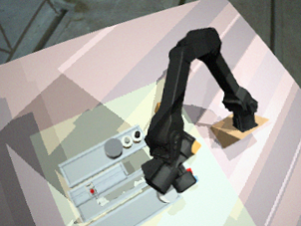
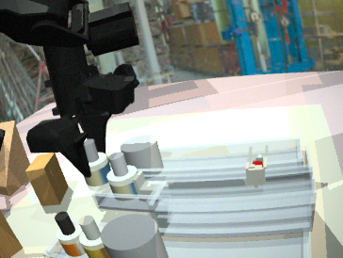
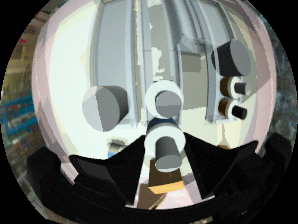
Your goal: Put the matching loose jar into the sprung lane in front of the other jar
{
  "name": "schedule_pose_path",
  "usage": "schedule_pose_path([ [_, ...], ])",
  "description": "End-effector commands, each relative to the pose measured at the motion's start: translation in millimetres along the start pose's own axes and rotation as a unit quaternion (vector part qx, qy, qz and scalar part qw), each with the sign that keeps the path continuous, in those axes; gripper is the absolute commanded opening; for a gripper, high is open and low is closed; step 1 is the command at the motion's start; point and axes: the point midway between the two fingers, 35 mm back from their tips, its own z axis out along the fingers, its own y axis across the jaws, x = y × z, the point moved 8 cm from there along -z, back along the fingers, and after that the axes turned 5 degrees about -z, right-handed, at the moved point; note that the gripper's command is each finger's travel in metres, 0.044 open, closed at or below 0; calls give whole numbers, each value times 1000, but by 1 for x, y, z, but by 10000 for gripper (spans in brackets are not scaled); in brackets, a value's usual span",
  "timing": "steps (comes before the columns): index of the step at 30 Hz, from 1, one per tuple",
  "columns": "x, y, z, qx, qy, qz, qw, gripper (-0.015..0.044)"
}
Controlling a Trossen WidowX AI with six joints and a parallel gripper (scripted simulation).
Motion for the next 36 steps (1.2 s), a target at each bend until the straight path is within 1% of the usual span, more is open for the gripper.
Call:
schedule_pose_path([
  [1,-7,-2,-2,2,-9,7,1000,0],
  [36,-23,-6,-6,3,-10,7,1000,0],
])
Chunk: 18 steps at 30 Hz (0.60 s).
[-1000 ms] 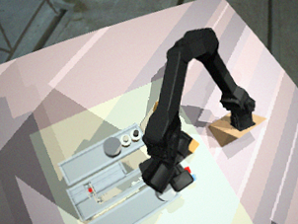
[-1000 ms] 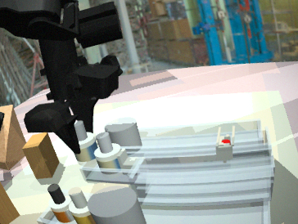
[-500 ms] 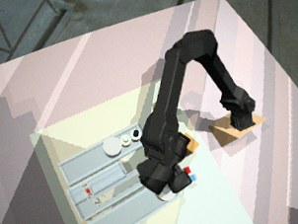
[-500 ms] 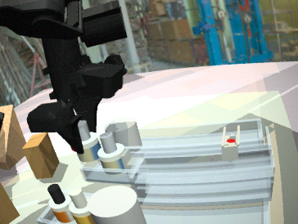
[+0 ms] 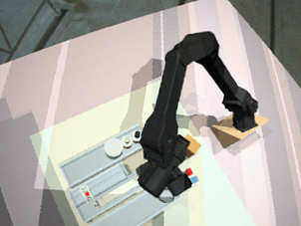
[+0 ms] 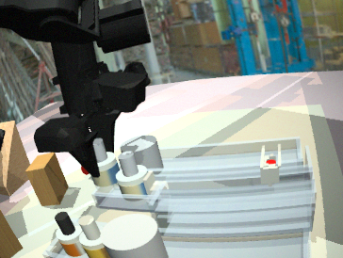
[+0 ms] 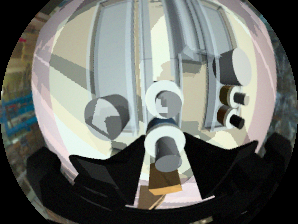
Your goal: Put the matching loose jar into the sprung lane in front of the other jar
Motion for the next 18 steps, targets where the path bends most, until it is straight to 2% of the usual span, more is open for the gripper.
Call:
schedule_pose_path([
  [1,-7,-3,-4,3,-11,8,1000,0],
  [18,-14,-5,-7,4,-12,8,1000,0],
])
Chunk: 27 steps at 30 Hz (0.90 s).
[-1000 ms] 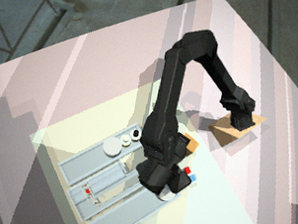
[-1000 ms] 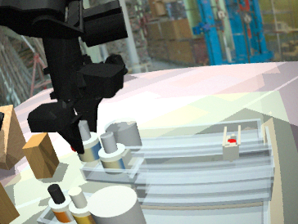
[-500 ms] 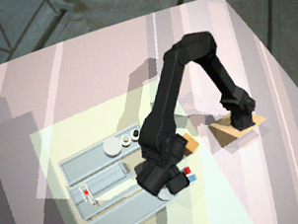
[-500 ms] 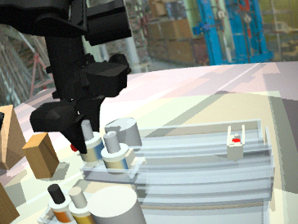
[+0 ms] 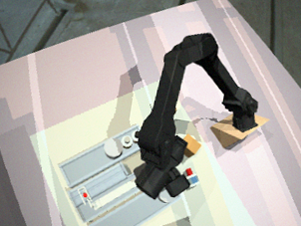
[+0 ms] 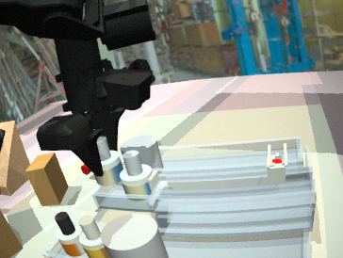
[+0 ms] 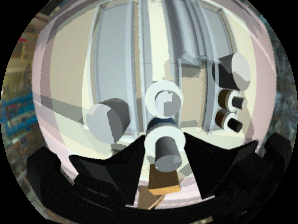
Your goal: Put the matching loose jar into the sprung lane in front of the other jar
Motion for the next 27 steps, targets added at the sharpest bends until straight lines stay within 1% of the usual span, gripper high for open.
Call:
schedule_pose_path([
  [1,-7,-3,-4,4,-12,9,1000,0],
  [27,-7,-3,-2,4,-12,9,1000,0],
])
